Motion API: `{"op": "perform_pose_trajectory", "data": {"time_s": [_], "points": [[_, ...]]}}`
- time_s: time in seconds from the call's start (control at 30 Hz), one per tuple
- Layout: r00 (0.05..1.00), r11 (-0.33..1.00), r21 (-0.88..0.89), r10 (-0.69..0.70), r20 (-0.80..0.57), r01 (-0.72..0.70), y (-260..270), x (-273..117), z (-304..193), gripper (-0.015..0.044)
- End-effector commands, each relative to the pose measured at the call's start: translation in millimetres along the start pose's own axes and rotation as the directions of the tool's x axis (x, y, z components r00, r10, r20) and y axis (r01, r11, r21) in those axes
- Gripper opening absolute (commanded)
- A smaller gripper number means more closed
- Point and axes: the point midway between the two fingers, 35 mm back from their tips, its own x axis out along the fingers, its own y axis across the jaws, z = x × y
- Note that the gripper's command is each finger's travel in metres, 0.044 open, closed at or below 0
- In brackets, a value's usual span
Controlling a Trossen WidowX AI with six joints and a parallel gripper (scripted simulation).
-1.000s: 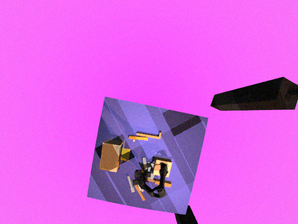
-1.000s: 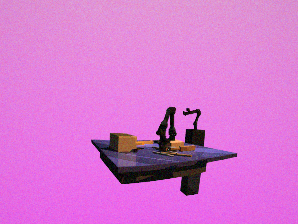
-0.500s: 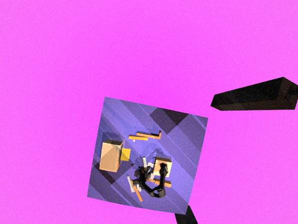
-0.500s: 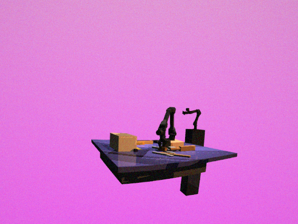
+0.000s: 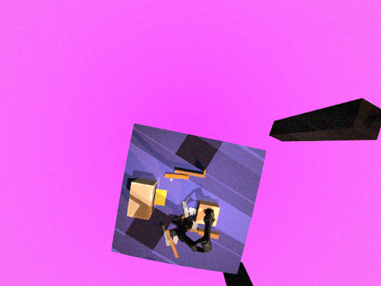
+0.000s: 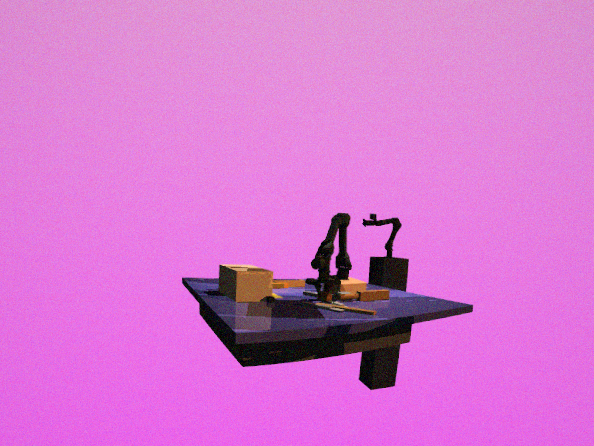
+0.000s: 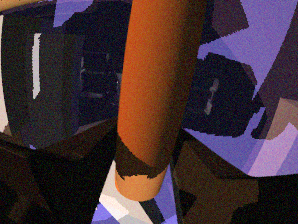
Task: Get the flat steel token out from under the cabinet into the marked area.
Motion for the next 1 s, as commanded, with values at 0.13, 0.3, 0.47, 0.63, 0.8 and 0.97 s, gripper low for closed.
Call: {"op": "perform_pose_trajectory", "data": {"time_s": [0.13, 0.3, 0.47, 0.63, 0.8, 0.97], "points": [[1.000, 0.998, 0.070, 0.005, 0.006, -0.006, 0.7, -0.3, 1.1, 0.0000], [1.000, 0.994, 0.109, 0.005, 0.006, -0.006, 0.8, -0.3, 1.2, 0.0000], [1.000, 0.989, 0.148, 0.005, 0.006, -0.006, 0.9, -0.3, 1.2, 0.0000], [1.000, 0.982, 0.187, 0.005, 0.006, -0.006, 0.9, -0.3, 1.3, 0.0000], [1.000, 0.974, 0.225, 0.005, 0.006, -0.007, 0.9, -0.3, 1.3, 0.0000], [1.000, 0.965, 0.263, 0.005, 0.006, -0.007, 1.0, -0.3, 1.3, 0.0000]]}}
